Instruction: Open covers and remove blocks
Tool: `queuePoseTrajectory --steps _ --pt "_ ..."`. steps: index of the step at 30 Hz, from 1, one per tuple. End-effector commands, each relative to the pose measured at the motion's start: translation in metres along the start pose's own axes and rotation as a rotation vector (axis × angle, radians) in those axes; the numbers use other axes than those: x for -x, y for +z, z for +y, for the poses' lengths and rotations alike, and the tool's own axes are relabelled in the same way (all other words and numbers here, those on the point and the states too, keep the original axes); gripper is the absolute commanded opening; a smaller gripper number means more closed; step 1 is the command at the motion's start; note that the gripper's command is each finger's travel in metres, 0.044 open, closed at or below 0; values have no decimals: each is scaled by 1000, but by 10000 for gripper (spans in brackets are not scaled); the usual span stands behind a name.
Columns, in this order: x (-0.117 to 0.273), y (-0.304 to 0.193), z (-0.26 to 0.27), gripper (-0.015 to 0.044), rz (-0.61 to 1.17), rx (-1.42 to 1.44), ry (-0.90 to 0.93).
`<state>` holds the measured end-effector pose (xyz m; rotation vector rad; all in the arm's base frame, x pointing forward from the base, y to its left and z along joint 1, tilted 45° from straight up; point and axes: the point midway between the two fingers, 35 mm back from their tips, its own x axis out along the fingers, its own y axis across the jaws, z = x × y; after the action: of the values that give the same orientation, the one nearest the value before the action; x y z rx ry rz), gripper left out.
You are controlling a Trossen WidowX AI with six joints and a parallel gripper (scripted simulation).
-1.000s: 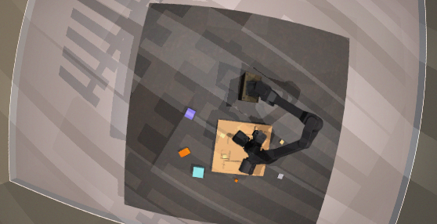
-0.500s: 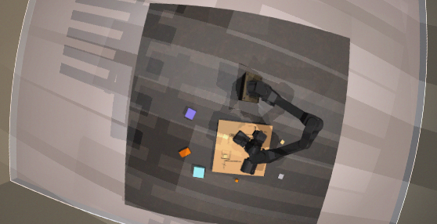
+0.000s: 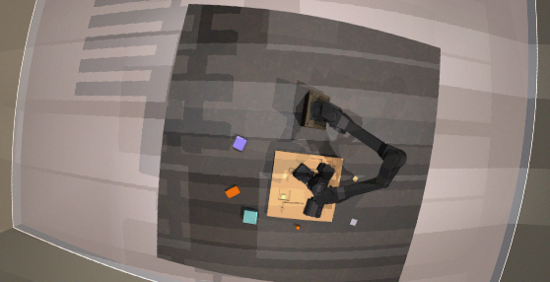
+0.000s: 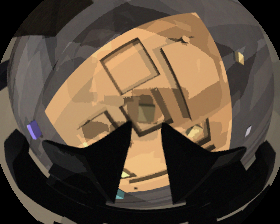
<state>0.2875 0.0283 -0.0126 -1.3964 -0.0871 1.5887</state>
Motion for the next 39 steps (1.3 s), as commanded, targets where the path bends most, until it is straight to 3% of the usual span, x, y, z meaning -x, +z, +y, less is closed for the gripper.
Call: queuePoseTrajectory --steps 1,39 --pt "0 0 -1 144 -2 -5 -5" --pt "-23 1 -1 144 -3 -5 -6"
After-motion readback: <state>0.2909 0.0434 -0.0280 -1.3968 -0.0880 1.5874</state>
